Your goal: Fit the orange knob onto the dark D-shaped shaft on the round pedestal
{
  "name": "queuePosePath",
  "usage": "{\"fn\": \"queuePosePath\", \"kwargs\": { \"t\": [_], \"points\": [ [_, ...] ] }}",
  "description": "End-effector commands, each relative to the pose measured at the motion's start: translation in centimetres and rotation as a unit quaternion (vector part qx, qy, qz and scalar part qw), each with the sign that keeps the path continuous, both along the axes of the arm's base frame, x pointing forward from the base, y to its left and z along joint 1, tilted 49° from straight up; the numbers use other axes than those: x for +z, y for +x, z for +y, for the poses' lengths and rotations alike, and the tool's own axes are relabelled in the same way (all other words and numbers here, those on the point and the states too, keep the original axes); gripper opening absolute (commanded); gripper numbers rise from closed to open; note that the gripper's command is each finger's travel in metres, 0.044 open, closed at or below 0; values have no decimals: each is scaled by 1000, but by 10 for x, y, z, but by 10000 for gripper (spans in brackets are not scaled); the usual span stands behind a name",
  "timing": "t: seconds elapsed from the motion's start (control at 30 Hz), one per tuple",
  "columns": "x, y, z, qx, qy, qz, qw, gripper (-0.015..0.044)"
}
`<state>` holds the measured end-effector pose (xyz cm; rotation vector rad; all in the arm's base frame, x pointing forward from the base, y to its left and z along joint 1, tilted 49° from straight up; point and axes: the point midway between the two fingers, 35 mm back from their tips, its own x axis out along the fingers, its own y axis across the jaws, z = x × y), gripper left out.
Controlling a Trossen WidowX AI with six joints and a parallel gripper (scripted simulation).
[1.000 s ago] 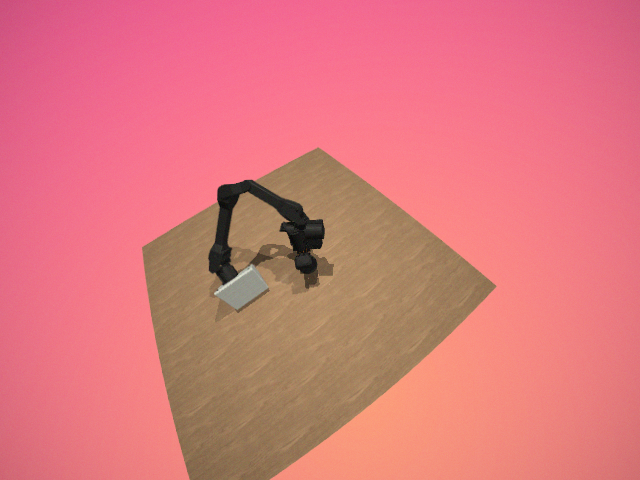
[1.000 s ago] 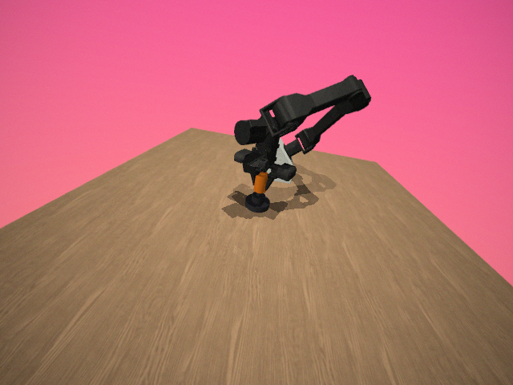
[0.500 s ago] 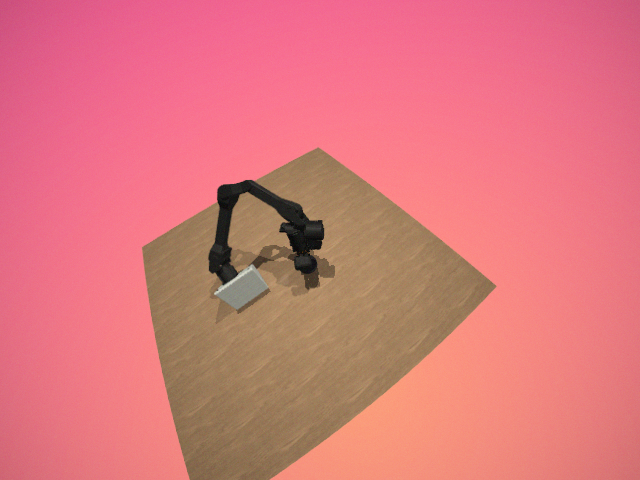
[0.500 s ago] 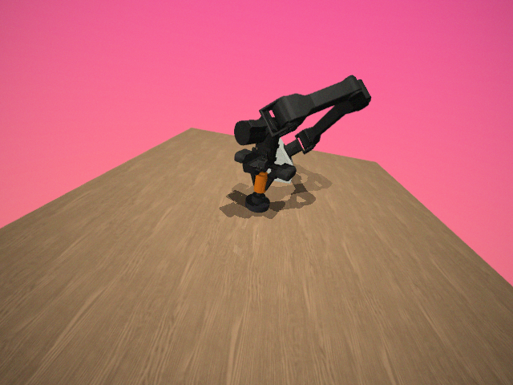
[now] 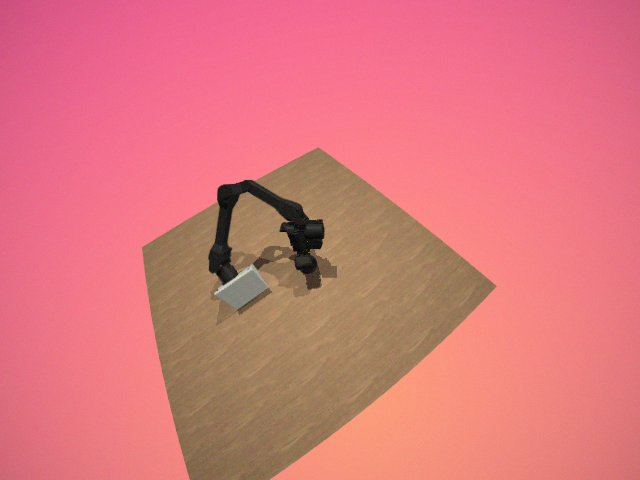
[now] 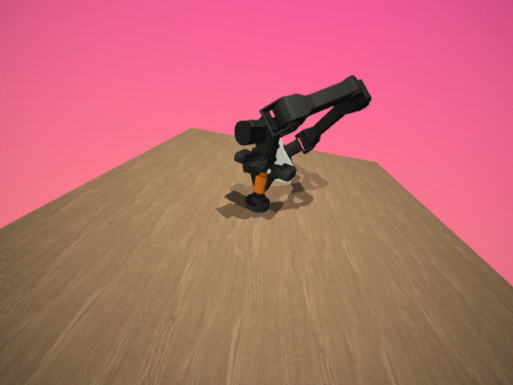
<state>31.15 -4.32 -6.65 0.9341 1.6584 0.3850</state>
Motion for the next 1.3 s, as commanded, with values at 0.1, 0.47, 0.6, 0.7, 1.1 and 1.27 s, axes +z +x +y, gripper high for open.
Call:
{"fn": "queuePosePath", "kwargs": {
  "t": [0.1,0.47,0.6,0.7,1.1,1.27],
  "points": [
    [-1,-2,1,-2,0,0,1000,0],
    [4,-3,-1,-5,0,4,1000,0],
    [4,-2,-2,-44,-3,47,998,0],
    [5,-1,-2,-72,-5,78,994,0],
    [0,0,-2,-72,-5,78,994,0],
    [0,-1,-2,-72,-5,78,994,0]
  ]
}}
